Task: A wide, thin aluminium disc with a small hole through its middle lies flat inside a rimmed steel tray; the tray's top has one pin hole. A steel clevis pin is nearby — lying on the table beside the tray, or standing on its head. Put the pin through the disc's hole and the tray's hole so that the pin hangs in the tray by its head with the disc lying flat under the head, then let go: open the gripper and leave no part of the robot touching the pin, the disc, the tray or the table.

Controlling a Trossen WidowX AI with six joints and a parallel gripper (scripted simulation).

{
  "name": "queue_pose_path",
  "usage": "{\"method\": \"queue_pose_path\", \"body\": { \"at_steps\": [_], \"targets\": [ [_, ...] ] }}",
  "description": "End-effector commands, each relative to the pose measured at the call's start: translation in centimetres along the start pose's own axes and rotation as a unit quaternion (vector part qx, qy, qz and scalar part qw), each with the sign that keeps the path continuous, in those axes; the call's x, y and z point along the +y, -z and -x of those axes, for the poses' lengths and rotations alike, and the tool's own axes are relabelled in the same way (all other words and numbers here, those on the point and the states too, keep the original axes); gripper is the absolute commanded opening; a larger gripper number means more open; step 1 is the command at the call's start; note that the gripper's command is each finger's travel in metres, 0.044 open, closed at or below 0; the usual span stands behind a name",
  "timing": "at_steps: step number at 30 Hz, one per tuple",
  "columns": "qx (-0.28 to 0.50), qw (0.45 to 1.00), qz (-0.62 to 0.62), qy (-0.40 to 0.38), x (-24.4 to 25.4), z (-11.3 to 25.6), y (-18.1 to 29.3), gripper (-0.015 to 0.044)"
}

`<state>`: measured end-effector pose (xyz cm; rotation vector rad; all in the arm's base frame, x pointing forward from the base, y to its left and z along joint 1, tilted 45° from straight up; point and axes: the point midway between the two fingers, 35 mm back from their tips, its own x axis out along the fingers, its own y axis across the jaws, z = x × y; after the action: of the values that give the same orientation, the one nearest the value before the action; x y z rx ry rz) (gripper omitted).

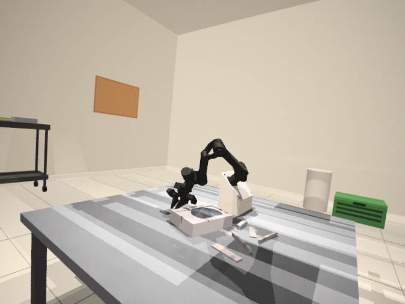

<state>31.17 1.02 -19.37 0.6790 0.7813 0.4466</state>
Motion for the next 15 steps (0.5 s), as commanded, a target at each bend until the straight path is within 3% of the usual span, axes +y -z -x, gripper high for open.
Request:
{"method": "queue_pose_path", "body": {
  "at_steps": [1,15],
  "targets": [
    [0.000,1.000,0.001,0.000,0.0,0.0,0.0,0.0120],
    [-0.001,1.000,0.000,0.003,-0.1,1.6,-1.6,0.0120]
  ]
}}
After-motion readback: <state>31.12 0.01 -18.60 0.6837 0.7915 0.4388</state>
